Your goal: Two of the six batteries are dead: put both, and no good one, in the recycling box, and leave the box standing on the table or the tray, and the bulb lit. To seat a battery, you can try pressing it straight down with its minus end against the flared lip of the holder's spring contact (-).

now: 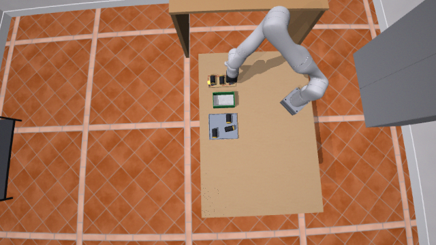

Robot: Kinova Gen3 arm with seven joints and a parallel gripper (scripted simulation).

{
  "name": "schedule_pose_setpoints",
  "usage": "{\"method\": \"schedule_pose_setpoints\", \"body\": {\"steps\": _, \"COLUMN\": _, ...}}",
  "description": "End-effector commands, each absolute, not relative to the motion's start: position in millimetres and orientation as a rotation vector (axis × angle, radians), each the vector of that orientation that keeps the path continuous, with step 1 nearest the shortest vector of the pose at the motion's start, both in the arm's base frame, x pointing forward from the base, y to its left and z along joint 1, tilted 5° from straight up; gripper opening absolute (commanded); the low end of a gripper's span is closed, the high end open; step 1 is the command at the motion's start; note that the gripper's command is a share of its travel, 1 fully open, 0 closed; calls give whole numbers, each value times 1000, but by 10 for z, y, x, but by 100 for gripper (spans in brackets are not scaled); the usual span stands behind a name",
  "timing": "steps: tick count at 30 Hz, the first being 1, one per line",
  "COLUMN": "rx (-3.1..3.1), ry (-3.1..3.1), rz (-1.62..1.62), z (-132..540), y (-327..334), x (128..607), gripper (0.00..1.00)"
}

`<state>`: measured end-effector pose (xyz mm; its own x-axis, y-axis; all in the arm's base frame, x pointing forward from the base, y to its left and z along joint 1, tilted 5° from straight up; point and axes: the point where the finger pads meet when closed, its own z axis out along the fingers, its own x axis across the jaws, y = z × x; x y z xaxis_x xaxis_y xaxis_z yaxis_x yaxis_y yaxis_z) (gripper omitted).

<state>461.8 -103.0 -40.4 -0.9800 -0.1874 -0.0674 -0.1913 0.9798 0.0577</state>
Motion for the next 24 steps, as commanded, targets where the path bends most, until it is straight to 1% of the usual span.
{"method": "schedule_pose_setpoints", "body": {"steps": 1, "rx": -293, "ry": 3063, "rz": 97, "z": -396, "y": -1032, "x": 4624, "gripper": 90}}
{"method": "schedule_pose_setpoints", "body": {"steps": 9, "rx": -293, "ry": 3063, "rz": 97, "z": -333, "y": -1037, "x": 4621, "gripper": 90}}
{"method": "schedule_pose_setpoints", "body": {"steps": 24, "rx": -293, "ry": 3063, "rz": 97, "z": 215, "y": -1074, "x": 4589, "gripper": 90}}
